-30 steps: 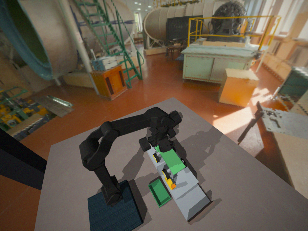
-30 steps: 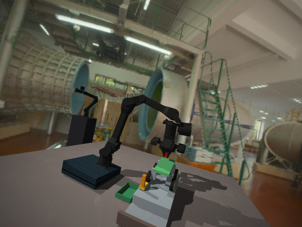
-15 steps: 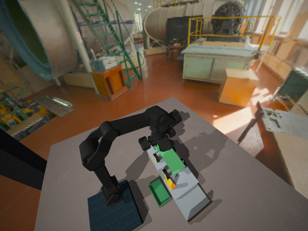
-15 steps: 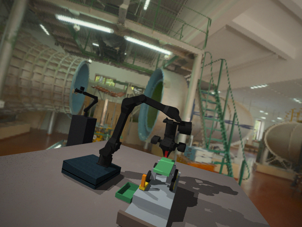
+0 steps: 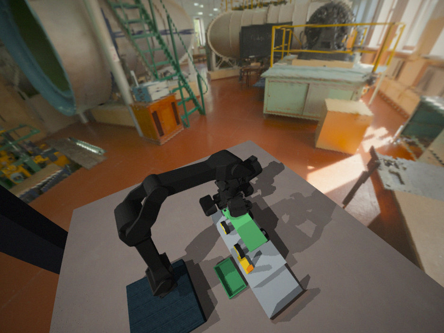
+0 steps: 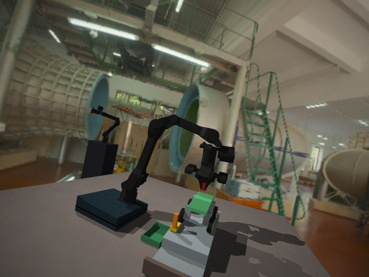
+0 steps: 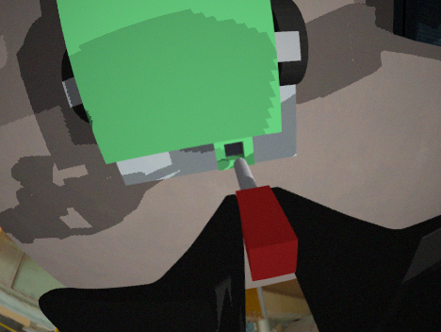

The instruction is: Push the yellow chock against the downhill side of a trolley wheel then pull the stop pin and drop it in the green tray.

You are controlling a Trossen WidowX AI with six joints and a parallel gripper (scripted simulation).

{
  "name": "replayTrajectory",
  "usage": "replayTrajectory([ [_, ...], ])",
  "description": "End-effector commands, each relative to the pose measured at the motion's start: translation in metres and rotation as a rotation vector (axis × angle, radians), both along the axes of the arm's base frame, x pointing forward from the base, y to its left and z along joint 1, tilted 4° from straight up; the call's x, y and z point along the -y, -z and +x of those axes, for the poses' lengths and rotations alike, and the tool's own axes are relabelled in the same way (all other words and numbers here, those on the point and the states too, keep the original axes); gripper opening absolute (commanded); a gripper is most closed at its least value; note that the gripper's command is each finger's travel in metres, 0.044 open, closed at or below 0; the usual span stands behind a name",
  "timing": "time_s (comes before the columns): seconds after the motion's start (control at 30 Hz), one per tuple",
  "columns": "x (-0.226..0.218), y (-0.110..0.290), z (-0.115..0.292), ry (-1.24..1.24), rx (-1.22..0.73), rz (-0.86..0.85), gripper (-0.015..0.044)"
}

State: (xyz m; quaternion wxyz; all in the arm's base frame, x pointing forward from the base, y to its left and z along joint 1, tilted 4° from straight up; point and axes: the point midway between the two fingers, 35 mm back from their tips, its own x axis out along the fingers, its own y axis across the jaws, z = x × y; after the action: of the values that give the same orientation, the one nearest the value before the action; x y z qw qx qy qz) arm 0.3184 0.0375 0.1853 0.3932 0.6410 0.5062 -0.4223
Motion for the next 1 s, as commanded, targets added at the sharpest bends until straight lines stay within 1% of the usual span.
replayTrajectory([
  [0.0,-0.002,-0.004,0.001,-0.005,0.010,0.003,0.0000],
  [0.6,-0.030,-0.011,0.005,-0.005,0.010,0.006,0.0000],
  [0.97,-0.037,-0.003,-0.029,-0.005,0.007,0.007,0.0000],
])
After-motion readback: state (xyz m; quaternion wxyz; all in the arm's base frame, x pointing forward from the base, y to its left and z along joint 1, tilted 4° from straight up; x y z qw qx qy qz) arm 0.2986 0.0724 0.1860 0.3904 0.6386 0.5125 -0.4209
